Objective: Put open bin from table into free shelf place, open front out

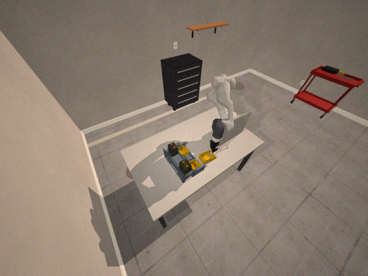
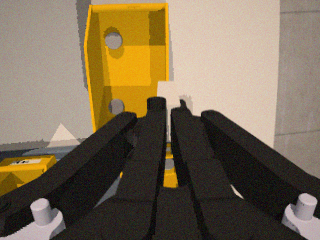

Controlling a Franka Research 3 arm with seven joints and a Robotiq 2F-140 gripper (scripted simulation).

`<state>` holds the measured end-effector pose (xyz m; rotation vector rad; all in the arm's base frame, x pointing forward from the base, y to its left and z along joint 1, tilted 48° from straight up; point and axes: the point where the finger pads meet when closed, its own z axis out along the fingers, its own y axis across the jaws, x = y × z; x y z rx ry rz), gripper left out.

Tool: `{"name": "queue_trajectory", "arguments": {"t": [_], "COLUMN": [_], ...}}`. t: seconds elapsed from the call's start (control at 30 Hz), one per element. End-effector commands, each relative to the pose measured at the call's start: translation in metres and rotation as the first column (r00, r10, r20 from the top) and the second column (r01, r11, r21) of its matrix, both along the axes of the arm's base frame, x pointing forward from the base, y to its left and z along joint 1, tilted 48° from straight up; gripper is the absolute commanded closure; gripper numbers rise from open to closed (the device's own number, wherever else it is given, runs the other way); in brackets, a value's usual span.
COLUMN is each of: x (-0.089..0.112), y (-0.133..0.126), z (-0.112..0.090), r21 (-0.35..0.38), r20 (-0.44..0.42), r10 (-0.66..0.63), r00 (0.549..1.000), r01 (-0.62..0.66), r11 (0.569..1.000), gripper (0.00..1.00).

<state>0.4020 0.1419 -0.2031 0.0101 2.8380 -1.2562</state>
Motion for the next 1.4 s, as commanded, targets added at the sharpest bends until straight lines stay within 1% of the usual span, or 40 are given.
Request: {"name": "queue_trajectory", "arguments": {"t": [0.0, 0.43, 0.47, 1.37], "x": [0.0019, 0.0019, 0.0019, 0.0019], "y": [0.0014, 0.0014, 0.0014, 0.0014], "z": [-0.0001, -0.0001, -0.0001, -0.0001], "r21": [0.004, 0.004, 0.004, 0.004], "r20": [0.008, 0.008, 0.008, 0.008], "r10": [-0.002, -0.002, -0.002, -0.002], "r00": [1.0, 1.0, 1.0, 1.0], "r01": [0.002, 0.002, 0.002, 0.002], "r11": [1.0, 1.0, 1.0, 1.0], "gripper": [1.0, 1.0, 0.85, 0.85]}}
